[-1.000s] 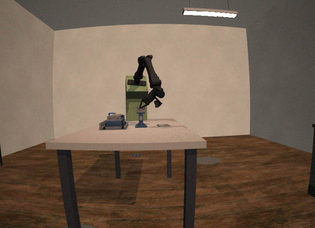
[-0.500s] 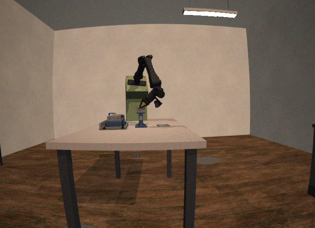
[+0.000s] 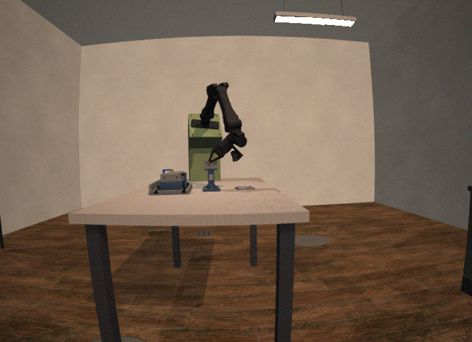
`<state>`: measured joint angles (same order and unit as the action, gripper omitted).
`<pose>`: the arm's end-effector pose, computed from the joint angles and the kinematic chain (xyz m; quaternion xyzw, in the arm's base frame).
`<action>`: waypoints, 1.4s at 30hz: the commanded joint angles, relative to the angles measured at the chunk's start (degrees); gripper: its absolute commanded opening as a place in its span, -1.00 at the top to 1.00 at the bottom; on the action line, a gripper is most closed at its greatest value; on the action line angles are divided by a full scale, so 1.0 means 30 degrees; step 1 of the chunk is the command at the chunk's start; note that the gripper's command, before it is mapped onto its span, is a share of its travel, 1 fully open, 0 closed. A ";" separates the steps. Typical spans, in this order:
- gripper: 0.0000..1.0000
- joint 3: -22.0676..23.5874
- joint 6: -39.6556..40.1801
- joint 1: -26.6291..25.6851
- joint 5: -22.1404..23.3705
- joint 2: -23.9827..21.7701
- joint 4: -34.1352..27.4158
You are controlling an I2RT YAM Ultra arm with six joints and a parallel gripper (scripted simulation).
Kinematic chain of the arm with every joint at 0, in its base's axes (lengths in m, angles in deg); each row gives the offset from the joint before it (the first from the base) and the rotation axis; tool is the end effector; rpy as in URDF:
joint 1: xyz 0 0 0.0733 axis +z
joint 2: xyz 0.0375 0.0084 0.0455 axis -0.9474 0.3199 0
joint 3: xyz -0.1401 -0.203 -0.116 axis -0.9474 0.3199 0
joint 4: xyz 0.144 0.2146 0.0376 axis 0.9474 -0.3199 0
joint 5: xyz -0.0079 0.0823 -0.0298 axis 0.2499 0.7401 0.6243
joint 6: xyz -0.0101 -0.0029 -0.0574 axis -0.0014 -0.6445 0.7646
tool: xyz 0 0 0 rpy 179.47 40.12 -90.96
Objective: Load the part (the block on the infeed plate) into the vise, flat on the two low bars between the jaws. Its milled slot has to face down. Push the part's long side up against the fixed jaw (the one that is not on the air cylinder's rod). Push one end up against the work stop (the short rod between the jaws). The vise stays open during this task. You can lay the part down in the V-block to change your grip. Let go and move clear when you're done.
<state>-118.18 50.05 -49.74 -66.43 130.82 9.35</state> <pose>0.3780 0.1139 0.2788 -0.4717 0.7167 -0.5049 0.0944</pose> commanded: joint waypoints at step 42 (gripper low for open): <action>1.00 -0.0682 -0.0128 0.0213 -0.0167 -0.0092 -0.0388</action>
<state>-118.53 50.03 -49.76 -66.43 130.90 9.11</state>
